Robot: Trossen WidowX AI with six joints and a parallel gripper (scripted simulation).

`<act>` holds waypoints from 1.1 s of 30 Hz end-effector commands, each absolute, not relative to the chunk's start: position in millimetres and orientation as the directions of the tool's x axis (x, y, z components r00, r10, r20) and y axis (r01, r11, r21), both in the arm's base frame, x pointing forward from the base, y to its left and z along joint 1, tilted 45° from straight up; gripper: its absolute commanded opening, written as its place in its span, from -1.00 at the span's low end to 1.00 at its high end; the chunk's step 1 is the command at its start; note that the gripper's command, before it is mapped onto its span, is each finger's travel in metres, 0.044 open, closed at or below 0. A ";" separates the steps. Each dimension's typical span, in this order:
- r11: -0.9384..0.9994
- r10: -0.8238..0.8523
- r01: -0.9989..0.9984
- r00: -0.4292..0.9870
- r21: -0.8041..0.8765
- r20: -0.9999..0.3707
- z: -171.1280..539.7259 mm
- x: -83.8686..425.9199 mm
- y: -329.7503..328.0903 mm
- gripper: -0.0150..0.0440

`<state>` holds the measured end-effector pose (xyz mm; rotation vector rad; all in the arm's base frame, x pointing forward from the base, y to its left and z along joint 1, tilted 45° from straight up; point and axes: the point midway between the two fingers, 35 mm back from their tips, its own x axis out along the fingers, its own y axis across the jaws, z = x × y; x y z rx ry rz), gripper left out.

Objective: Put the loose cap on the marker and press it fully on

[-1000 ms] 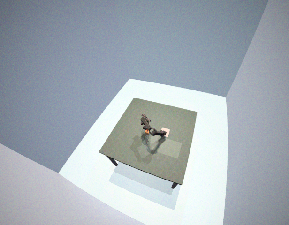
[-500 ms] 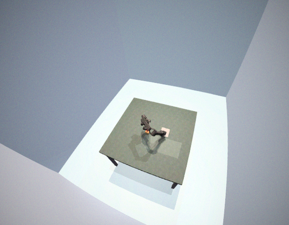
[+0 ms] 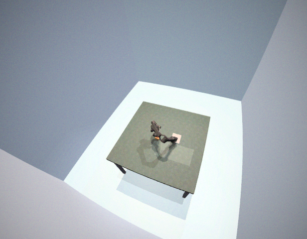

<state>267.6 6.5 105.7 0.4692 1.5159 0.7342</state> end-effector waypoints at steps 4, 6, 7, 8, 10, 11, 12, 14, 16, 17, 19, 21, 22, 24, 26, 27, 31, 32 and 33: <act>0.708 0.687 -0.140 -0.092 0.693 -0.721 105.7 267.6 6.5 -0.49; 0.708 0.687 -0.140 -0.092 0.693 -0.721 105.7 267.6 6.5 -0.49; 0.711 0.685 -0.136 -0.084 0.690 -0.723 108.3 268.3 3.9 -0.49; 0.721 0.680 -0.124 -0.060 0.681 -0.731 116.2 270.2 -3.8 -0.49; 0.757 0.652 -0.078 0.027 0.649 -0.758 146.0 272.8 -31.8 -0.49; 0.772 0.636 -0.054 0.064 0.634 -0.769 159.7 271.8 -44.0 -0.49; 0.780 0.625 -0.039 0.087 0.625 -0.775 167.9 270.7 -51.2 -0.49; 0.783 0.622 -0.034 0.094 0.622 -0.778 170.7 270.2 -53.5 -0.49; 0.783 0.622 -0.034 0.094 0.622 -0.778 170.7 270.2 -53.5 -0.40; 0.783 0.622 -0.034 0.094 0.622 -0.778 170.7 270.2 -53.5 -0.31; 0.783 0.622 -0.034 0.094 0.622 -0.778 170.7 270.2 -53.5 -0.14; 0.783 0.622 -0.034 0.094 0.622 -0.778 170.7 270.2 -53.5 0.04; 0.783 0.622 -0.034 0.094 0.622 -0.778 170.7 270.2 -53.5 0.13; 0.783 0.622 -0.034 0.094 0.622 -0.778 170.7 270.2 -53.5 0.31; 0.783 0.622 -0.034 0.094 0.622 -0.778 170.7 270.2 -53.5 0.49; 0.783 0.622 -0.034 0.094 0.622 -0.778 170.7 270.2 -53.5 0.58; 0.783 0.622 -0.034 0.094 0.622 -0.778 170.7 270.2 -53.5 0.93; 0.783 0.622 -0.034 0.094 0.622 -0.778 170.7 270.2 -53.5 1.00; 0.783 0.622 -0.034 0.094 0.622 -0.778 170.7 270.2 -53.5 1.00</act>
